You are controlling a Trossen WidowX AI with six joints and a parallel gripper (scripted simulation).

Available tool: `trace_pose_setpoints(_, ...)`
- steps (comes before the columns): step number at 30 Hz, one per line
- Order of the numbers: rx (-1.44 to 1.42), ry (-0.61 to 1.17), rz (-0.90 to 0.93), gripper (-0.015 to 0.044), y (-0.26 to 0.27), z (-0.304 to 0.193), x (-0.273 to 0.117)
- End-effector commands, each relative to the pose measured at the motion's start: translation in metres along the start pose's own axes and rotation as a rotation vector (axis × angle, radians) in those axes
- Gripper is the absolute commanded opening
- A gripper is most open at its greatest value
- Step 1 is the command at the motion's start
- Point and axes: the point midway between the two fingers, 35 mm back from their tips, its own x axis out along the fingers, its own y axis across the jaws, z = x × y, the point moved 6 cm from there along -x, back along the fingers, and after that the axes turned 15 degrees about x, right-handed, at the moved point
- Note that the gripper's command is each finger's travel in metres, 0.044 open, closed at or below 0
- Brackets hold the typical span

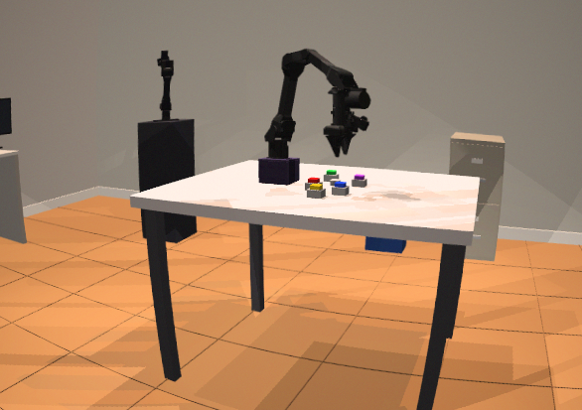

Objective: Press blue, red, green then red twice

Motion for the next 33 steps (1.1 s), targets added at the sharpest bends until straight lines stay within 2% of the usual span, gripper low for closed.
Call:
trace_pose_setpoints(1, -0.014, 0.012, 0.011, 0.0374, -0.001, 0.001, 0.004)
trace_pose_setpoints(5, -0.015, 0.013, 0.011, 0.0269, -0.001, 0.0, 0.059)
trace_pose_setpoints(14, -0.015, 0.013, 0.011, 0.0032, 0.0, -0.001, 0.062)
trace_pose_setpoints(15, -0.015, 0.013, 0.011, 0.002, 0.0, -0.001, 0.062)
trace_pose_setpoints(33, -0.015, 0.013, 0.011, 0.002, 0.0, -0.001, 0.073)
